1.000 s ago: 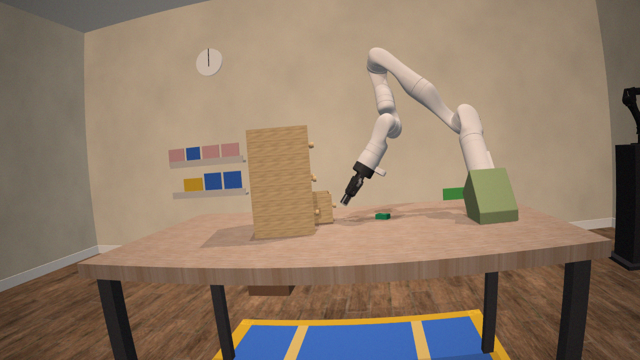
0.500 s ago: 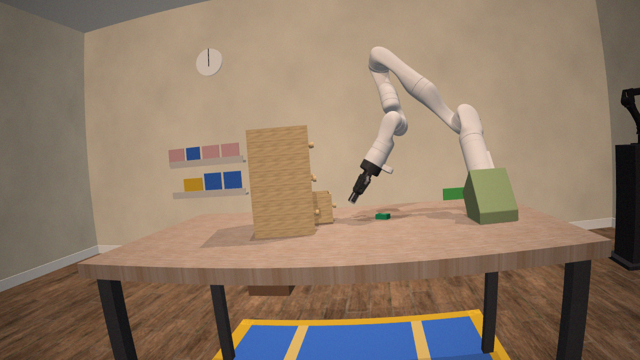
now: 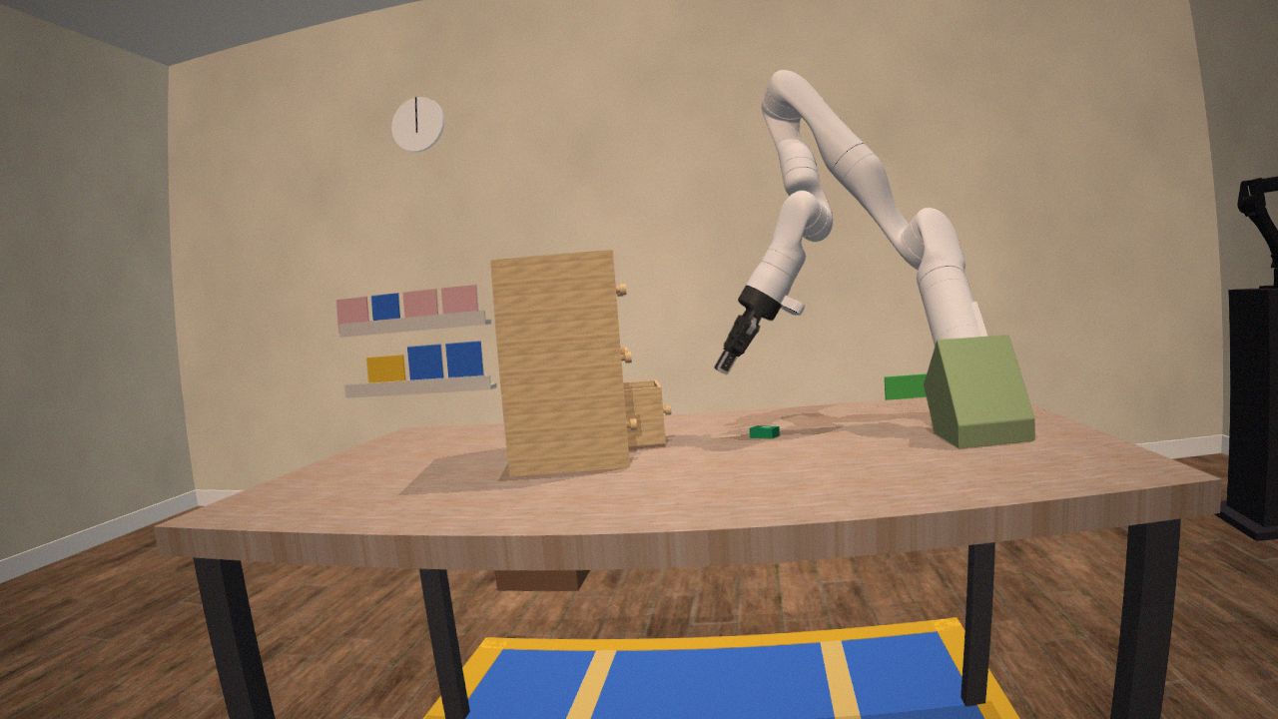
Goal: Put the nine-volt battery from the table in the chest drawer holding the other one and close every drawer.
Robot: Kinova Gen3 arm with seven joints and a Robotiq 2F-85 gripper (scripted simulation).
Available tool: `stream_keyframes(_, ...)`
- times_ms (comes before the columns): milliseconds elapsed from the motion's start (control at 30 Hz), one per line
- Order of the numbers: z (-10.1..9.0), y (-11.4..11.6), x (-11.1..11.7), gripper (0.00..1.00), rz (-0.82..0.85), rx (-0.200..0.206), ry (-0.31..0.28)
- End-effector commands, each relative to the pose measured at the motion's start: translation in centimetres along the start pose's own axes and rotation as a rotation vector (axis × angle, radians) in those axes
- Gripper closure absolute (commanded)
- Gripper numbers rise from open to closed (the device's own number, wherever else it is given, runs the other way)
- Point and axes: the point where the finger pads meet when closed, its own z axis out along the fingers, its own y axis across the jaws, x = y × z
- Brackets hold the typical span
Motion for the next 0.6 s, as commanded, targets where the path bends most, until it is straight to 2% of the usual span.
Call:
stream_keyframes(0,-1.01,0.19,-0.41,0.67,-0.012,-0.007,-0.009)
stream_keyframes(567,-1.09,0.18,-0.59,0.67,-0.014,-0.003,0.003)
